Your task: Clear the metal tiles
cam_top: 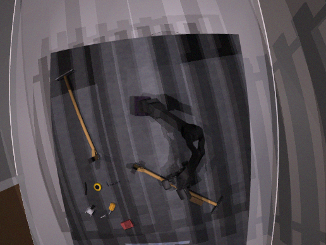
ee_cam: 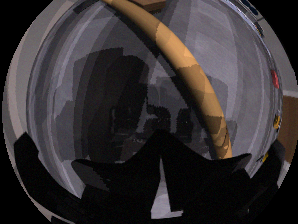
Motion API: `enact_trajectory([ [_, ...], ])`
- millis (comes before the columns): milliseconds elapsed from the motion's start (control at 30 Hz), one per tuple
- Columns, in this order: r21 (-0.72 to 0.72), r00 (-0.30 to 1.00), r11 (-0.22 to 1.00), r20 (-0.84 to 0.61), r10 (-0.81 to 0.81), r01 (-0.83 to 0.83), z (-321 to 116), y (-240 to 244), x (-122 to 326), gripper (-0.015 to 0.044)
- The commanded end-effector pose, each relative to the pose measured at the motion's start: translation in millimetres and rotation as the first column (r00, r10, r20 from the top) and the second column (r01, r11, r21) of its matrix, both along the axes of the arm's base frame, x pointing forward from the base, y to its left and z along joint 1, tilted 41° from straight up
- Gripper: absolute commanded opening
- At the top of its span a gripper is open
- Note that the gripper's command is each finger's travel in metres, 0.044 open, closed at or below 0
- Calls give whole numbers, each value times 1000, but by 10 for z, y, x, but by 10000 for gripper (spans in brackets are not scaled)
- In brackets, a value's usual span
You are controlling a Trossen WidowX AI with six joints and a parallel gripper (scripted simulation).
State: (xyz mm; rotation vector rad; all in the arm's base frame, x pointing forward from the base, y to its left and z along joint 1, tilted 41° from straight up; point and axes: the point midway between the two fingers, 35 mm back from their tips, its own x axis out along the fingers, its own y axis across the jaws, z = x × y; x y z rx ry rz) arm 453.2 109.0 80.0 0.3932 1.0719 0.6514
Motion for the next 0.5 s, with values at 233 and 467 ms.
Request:
enact_trajectory([
  [233,-3,1000,1000,-3,-4,4,-32,-53,106,0],
  [467,-4,1000,1000,-3,-4,4,-44,-83,169,0],
])
